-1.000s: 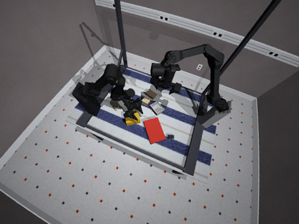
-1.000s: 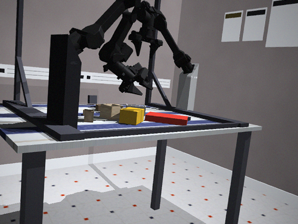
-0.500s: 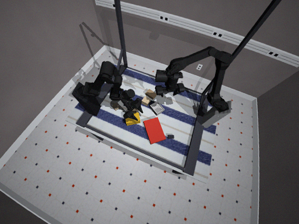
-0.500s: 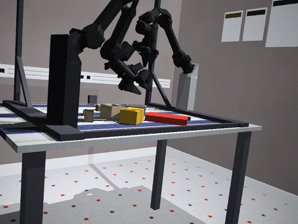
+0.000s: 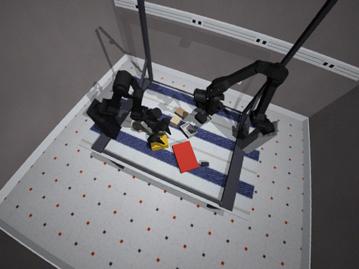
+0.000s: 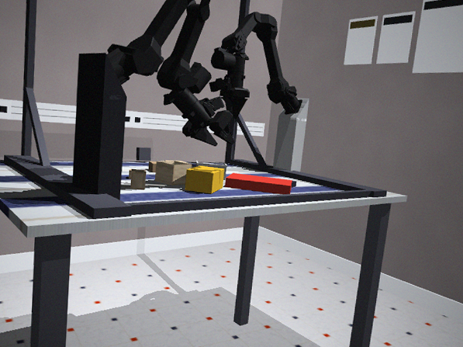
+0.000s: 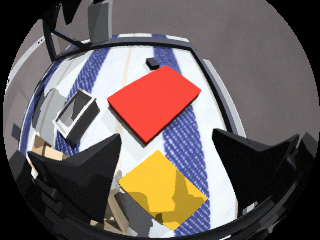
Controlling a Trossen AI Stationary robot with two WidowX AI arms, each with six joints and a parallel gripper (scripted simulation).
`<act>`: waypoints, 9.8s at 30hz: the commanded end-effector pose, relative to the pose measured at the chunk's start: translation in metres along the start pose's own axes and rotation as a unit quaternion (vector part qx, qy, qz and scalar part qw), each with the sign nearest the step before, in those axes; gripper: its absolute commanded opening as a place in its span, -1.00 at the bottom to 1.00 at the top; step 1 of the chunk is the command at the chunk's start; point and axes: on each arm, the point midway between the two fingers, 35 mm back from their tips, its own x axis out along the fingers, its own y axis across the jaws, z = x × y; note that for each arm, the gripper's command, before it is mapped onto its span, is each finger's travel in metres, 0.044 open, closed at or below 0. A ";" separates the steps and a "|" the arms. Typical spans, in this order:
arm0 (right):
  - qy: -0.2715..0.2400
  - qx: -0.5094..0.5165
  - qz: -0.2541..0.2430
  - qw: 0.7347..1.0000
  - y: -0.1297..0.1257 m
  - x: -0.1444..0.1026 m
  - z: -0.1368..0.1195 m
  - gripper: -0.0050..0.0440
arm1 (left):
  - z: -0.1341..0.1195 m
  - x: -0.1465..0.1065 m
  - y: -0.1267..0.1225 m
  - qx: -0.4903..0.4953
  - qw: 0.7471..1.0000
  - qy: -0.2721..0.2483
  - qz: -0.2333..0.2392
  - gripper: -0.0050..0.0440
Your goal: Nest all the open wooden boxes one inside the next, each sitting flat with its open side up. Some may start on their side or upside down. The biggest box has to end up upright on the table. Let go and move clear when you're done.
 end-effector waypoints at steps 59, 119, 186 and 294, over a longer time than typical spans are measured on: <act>0.237 -0.127 0.064 0.961 0.085 0.045 -0.031 0.84 | -0.040 0.054 -0.062 -0.431 0.902 -0.025 0.007 0.84; 0.416 -0.651 0.176 0.611 0.199 -0.006 -0.005 0.84 | -0.040 0.054 -0.062 -0.431 0.902 -0.025 0.007 0.84; 0.453 -0.581 0.169 0.654 0.222 0.023 -0.040 -0.80 | -0.040 0.054 -0.062 -0.431 0.902 -0.025 0.007 0.84; 0.220 -0.495 0.354 0.763 0.278 -0.054 -0.106 -1.00 | -0.040 0.054 -0.062 -0.431 0.902 -0.025 0.007 0.84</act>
